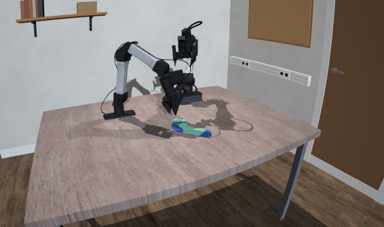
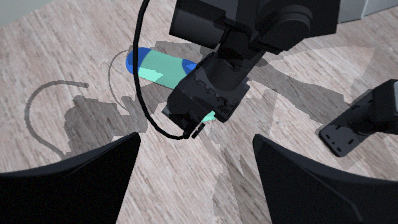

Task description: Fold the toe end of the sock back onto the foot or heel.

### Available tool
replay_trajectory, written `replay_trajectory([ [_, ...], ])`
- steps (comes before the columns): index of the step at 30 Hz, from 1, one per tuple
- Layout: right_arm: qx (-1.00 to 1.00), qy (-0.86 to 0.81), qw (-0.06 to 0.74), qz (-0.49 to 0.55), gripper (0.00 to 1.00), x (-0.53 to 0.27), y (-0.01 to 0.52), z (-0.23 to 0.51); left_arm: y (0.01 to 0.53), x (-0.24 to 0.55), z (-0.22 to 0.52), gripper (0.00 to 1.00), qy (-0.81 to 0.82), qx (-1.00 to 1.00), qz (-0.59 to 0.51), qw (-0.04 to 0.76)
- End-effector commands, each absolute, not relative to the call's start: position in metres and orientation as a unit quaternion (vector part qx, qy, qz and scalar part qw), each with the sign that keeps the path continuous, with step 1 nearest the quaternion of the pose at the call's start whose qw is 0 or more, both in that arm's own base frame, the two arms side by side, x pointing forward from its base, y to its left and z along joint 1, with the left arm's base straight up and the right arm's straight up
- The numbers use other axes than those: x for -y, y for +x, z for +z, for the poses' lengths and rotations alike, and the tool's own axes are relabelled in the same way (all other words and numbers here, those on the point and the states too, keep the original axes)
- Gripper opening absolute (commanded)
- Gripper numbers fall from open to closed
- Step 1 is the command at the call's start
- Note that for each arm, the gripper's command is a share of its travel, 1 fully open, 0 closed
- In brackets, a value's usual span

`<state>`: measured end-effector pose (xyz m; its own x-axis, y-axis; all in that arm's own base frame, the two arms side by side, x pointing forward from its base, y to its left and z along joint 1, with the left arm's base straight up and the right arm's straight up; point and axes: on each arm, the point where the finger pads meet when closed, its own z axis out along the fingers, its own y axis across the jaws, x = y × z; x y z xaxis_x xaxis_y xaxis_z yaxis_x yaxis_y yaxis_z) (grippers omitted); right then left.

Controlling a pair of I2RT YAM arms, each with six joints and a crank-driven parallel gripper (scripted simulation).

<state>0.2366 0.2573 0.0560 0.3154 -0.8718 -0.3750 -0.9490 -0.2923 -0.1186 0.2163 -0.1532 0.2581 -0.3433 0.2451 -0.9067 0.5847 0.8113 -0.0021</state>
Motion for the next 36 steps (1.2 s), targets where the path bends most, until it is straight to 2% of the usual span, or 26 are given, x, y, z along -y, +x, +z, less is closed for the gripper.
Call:
replay_trajectory([
  [1, -0.554, -0.824, 0.106, 0.046, 0.55, -0.250, 0.252, 0.051, 0.204, 0.153, 0.248, 1.00, 0.274, -0.808, -0.166, 0.494],
  [10, -0.514, -0.857, 0.025, -0.016, 0.55, -0.257, 0.257, 0.022, 0.204, 0.158, 0.253, 1.00, 0.278, -0.801, -0.173, 0.501],
  [36, -0.513, -0.858, 0.027, -0.014, 0.55, -0.264, 0.263, -0.004, 0.204, 0.158, 0.253, 1.00, 0.278, -0.801, -0.172, 0.501],
])
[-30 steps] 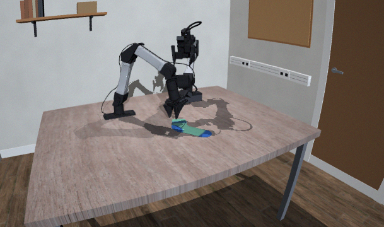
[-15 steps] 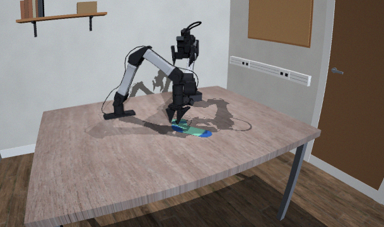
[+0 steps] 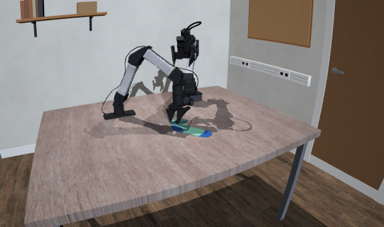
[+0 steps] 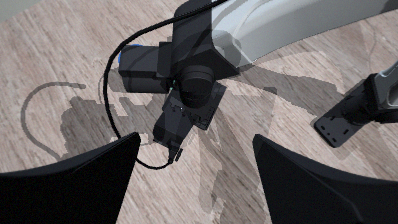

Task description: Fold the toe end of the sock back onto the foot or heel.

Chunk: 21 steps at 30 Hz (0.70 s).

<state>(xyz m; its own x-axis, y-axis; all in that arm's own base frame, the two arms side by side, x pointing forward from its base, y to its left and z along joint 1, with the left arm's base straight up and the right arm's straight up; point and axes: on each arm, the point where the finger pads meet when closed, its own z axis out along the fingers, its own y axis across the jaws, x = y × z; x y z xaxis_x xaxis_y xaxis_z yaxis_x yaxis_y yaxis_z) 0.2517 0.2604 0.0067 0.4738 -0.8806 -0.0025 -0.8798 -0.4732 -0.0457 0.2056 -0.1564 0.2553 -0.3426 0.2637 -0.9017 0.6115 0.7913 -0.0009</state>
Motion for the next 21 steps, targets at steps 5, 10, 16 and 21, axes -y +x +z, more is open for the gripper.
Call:
replay_trajectory([
  [5, -0.513, -0.858, 0.031, -0.015, 0.43, -0.2632, 0.2608, -0.0025, 0.2042, 0.1578, 0.2534, 1.00, 0.278, -0.801, -0.172, 0.501],
  [10, -0.513, -0.858, 0.030, -0.010, 0.28, -0.2634, 0.2581, -0.0033, 0.2042, 0.1578, 0.2534, 1.00, 0.278, -0.801, -0.172, 0.501],
  [16, -0.513, -0.858, 0.024, -0.009, 0.13, -0.2607, 0.2550, -0.0033, 0.2042, 0.1578, 0.2534, 1.00, 0.278, -0.801, -0.172, 0.501],
  [21, -0.513, -0.858, 0.024, -0.010, 0.00, -0.2608, 0.2543, -0.0033, 0.2042, 0.1578, 0.2534, 1.00, 0.278, -0.801, -0.172, 0.501],
])
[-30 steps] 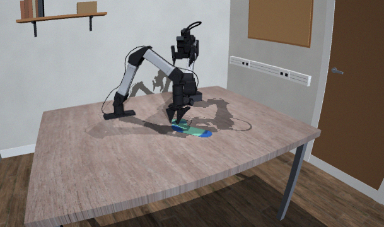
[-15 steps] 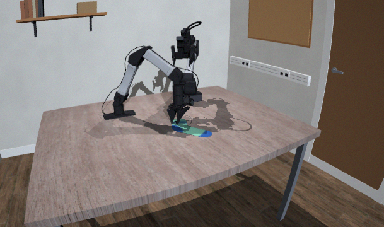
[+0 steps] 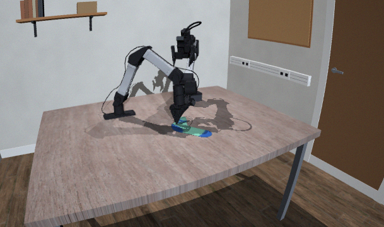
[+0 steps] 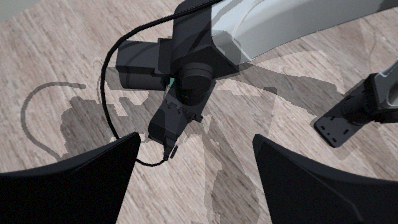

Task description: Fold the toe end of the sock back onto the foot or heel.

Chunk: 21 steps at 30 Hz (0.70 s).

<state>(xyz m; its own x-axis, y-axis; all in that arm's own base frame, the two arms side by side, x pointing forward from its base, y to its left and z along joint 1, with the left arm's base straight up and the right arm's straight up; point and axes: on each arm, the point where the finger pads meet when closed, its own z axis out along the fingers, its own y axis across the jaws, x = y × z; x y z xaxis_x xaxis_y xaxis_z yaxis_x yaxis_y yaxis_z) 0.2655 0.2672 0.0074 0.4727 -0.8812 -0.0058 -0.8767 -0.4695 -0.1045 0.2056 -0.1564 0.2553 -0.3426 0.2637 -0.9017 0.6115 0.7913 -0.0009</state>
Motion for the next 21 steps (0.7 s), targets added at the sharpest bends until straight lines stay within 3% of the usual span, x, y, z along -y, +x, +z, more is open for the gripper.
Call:
replay_trajectory([
  [1, -0.514, -0.857, 0.024, -0.010, 0.00, -0.261, 0.254, -0.003, 0.204, 0.158, 0.253, 1.00, 0.278, -0.801, -0.172, 0.501],
  [21, -0.519, -0.854, -0.024, 0.003, 0.00, -0.238, 0.225, -0.001, 0.204, 0.158, 0.253, 1.00, 0.278, -0.801, -0.172, 0.501],
])
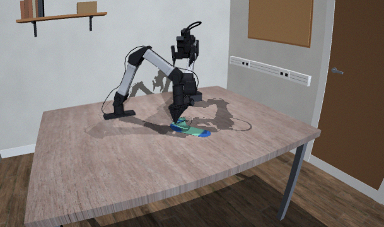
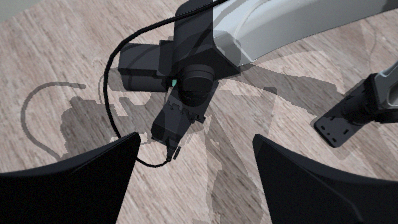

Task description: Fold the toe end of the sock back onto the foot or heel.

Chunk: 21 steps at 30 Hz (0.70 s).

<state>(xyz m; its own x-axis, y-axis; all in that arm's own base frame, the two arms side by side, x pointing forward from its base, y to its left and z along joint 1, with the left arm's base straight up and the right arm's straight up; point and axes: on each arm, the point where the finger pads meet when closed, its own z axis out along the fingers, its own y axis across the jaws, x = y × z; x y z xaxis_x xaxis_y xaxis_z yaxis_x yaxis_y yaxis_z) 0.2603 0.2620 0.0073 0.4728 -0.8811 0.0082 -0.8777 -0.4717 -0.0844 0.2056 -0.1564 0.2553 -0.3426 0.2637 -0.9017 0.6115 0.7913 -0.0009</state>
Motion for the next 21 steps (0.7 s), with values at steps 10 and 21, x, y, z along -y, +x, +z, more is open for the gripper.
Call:
replay_trajectory([
  [10, -0.518, -0.856, 0.002, -0.004, 0.00, -0.230, 0.204, 0.006, 0.204, 0.158, 0.253, 1.00, 0.278, -0.801, -0.172, 0.501],
  [21, -0.516, -0.856, 0.024, -0.008, 0.00, -0.208, 0.157, 0.011, 0.204, 0.158, 0.253, 1.00, 0.278, -0.801, -0.172, 0.501],
])
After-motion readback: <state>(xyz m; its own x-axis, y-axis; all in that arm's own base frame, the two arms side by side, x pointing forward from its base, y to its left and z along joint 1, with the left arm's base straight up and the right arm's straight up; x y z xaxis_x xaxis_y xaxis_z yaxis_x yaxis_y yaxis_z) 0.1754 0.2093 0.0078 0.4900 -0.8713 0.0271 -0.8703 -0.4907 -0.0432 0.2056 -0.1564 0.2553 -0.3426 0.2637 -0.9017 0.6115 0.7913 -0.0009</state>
